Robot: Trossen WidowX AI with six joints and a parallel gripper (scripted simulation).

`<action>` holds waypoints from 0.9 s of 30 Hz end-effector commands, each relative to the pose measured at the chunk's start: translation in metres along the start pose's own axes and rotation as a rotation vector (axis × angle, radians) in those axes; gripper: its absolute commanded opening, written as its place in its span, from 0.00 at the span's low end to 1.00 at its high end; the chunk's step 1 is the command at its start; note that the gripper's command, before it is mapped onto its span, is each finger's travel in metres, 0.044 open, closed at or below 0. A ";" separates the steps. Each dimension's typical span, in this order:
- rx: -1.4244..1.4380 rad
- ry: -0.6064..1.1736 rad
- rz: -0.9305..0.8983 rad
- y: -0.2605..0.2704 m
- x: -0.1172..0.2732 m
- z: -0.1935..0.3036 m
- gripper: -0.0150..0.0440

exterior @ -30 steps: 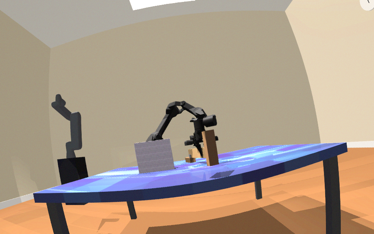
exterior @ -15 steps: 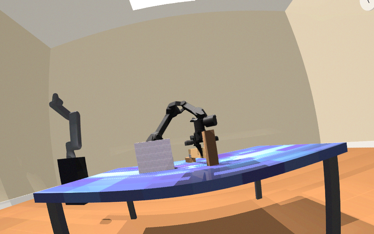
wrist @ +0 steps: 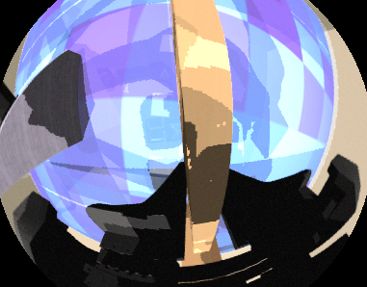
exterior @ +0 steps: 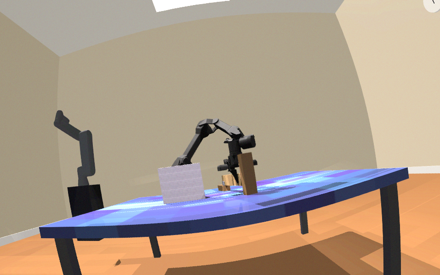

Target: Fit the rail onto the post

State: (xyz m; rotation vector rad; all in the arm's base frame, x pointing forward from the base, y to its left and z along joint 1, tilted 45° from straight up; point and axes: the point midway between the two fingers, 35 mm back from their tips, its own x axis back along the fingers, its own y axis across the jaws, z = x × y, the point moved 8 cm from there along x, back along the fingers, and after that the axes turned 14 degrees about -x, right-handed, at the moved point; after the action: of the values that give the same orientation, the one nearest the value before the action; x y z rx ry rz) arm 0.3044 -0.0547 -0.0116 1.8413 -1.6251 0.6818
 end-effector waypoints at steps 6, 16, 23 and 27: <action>0.002 0.004 0.009 -0.002 0.002 0.005 0.25; 0.002 0.004 0.009 -0.002 0.003 0.007 0.25; 0.002 0.004 0.009 -0.003 0.003 0.009 0.25; 0.002 0.004 0.009 -0.003 0.003 0.010 0.25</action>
State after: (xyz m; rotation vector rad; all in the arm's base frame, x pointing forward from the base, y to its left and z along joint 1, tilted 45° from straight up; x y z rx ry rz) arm 0.3061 -0.0595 -0.0164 1.8414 -1.6248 0.6823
